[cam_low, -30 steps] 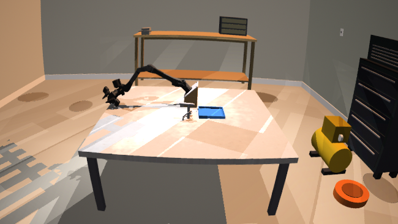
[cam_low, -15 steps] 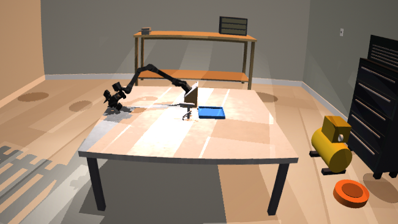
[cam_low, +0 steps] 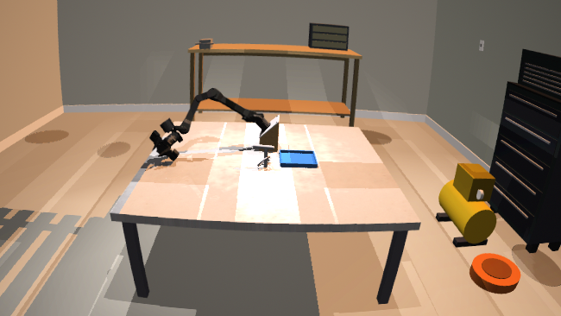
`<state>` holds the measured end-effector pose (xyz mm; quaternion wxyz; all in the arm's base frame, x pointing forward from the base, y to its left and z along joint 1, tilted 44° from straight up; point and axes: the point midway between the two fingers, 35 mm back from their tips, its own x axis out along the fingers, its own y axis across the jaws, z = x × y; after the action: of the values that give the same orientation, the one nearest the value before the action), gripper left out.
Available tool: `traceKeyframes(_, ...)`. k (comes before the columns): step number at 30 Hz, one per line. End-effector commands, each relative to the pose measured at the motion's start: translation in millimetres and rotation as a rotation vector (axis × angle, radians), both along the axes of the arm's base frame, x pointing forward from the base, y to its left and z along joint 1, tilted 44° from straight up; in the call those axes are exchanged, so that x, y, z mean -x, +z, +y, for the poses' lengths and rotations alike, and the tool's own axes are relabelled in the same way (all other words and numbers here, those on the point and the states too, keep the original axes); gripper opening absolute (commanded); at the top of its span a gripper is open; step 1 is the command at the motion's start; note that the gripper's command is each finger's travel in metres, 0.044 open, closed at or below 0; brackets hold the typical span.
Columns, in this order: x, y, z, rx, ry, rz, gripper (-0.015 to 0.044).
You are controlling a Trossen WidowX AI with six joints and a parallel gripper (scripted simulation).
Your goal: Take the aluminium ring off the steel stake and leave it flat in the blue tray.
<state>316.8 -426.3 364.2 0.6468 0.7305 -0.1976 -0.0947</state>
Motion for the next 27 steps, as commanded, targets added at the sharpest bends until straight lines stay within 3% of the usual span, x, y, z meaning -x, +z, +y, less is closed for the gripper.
traceKeyframes(1, -19.9, -12.2, 14.7, 0.007, 0.014, 0.033, 0.0200)
traceKeyframes(27, -112.9, -91.6, 114.6, 0.083, 0.104, 0.270, 0.0200)
